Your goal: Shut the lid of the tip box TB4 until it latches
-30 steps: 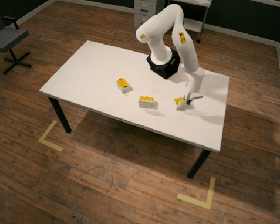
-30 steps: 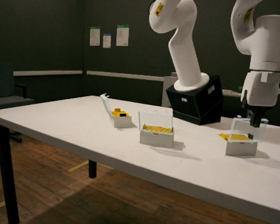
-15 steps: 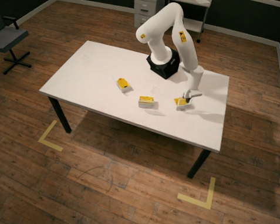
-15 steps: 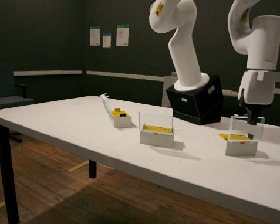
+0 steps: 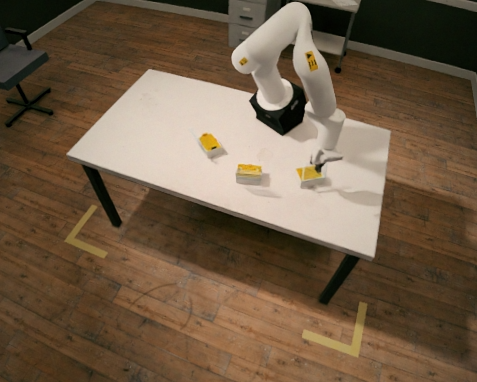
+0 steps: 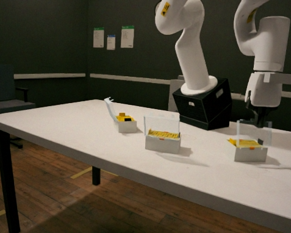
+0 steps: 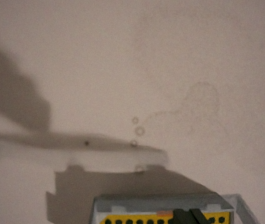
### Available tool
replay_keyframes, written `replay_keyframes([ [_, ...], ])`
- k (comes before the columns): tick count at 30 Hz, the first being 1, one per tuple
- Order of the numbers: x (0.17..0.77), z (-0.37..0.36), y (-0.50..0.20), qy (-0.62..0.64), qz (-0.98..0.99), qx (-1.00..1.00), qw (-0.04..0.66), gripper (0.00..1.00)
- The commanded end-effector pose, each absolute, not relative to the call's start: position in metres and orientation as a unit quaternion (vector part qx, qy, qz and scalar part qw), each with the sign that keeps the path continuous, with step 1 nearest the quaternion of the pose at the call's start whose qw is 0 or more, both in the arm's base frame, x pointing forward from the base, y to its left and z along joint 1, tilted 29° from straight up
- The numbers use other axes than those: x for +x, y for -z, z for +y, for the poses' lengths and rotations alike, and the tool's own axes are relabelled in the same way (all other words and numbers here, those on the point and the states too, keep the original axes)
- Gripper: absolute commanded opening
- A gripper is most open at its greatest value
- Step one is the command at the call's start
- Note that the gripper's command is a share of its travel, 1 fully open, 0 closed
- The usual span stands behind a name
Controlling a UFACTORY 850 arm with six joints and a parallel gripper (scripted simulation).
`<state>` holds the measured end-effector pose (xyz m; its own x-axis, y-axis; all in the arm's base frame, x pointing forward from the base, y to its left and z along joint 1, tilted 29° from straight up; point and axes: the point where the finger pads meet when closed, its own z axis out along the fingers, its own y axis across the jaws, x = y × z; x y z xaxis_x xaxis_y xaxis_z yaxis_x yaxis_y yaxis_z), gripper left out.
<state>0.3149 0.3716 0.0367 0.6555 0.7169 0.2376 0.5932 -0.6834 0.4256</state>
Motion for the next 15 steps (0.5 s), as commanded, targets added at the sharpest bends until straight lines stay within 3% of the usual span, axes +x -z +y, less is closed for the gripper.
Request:
replay_keyframes([
  [1,0.3113,0.3686,-0.0365,-0.197,0.366,0.896,0.157,0.0],
  [15,0.3038,0.3613,-0.0353,-0.197,0.366,0.896,0.157,0.0],
])
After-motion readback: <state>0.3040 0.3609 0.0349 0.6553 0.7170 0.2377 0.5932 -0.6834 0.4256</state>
